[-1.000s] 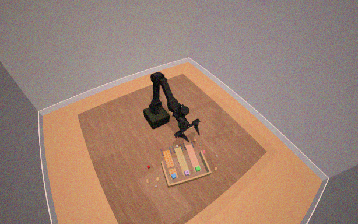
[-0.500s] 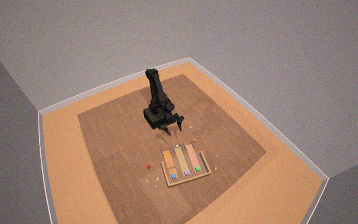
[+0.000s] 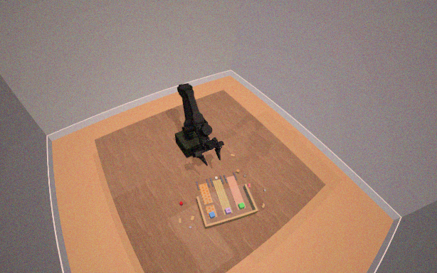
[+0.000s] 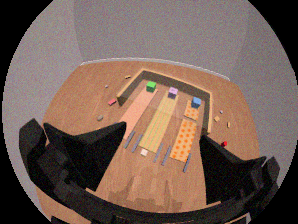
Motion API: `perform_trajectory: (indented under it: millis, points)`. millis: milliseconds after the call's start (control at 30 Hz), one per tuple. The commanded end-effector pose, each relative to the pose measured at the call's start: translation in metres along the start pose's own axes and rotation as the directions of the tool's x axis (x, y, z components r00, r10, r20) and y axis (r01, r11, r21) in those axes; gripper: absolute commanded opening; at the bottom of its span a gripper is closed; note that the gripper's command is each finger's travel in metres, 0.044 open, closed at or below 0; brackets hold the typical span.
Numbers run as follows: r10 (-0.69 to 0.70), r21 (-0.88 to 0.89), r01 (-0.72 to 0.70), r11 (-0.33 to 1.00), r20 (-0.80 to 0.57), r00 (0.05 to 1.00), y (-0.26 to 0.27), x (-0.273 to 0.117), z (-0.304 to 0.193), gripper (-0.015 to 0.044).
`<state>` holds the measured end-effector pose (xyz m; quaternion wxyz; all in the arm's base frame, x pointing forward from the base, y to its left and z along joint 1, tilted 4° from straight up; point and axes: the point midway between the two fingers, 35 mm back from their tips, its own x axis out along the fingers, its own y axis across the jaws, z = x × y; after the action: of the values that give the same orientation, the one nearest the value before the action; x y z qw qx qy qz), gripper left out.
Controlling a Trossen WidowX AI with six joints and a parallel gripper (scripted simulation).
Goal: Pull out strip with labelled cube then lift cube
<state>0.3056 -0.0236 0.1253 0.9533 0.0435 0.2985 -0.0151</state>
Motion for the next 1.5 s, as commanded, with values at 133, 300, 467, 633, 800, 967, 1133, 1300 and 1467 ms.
perform_trajectory:
  millis: [133, 300, 467, 633, 800, 967, 1133, 1300, 1467]
  points:
    - [-0.004, 0.004, 0.004, 1.0, -0.031, 1.0, 0.0, 0.003, 0.0, 0.0348]
    - [0.001, 0.064, 0.015, 0.998, -0.245, 0.969, 0.002, 0.033, 0.001, 0.0216]
    - [0.004, 0.113, 0.054, 0.992, -0.455, 0.89, 0.005, 0.064, -0.004, 0.0085]
    - [0.004, 0.141, 0.113, 0.984, -0.642, 0.766, 0.008, 0.095, -0.018, 0.0]
    - [-0.001, 0.141, 0.184, 0.973, -0.793, 0.609, 0.011, 0.123, -0.039, 0.0]
    - [-0.002, 0.138, 0.194, 0.971, -0.811, 0.585, 0.012, 0.126, -0.043, 0.0]
    - [-0.002, 0.138, 0.194, 0.971, -0.811, 0.585, 0.012, 0.129, -0.046, 0.0]
    - [-0.002, 0.138, 0.194, 0.971, -0.811, 0.585, 0.013, 0.134, -0.052, 0.0]
    - [-0.001, 0.139, 0.194, 0.971, -0.811, 0.585, 0.014, 0.139, -0.059, 0.0]
